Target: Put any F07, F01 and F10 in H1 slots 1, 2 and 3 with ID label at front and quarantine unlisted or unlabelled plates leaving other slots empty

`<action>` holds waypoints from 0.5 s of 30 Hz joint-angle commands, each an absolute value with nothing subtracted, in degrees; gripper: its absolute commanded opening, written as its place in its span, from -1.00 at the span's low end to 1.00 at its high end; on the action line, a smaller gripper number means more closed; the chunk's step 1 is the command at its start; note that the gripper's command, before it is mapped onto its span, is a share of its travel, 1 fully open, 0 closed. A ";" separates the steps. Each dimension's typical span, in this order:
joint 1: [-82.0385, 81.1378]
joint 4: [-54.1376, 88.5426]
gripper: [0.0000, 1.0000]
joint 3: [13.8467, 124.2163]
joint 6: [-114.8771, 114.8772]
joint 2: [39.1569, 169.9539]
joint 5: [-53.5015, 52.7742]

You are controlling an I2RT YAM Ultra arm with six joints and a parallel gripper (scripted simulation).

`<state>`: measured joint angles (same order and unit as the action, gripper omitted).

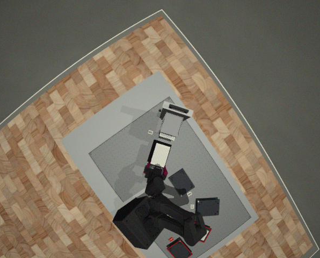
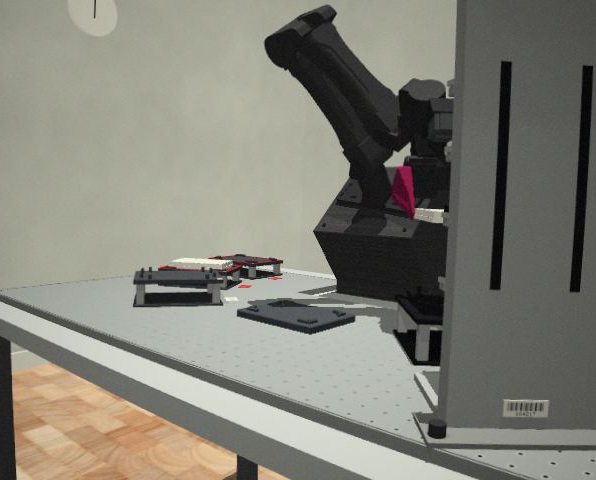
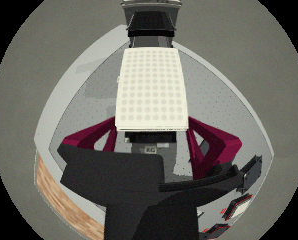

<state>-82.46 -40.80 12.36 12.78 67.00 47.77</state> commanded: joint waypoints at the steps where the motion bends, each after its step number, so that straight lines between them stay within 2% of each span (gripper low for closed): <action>1: -82.39 -42.01 0.72 12.41 12.91 67.18 47.18; 15: -81.09 -45.12 0.72 11.82 13.34 69.39 45.91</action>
<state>-80.99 -44.03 11.70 13.23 69.49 46.50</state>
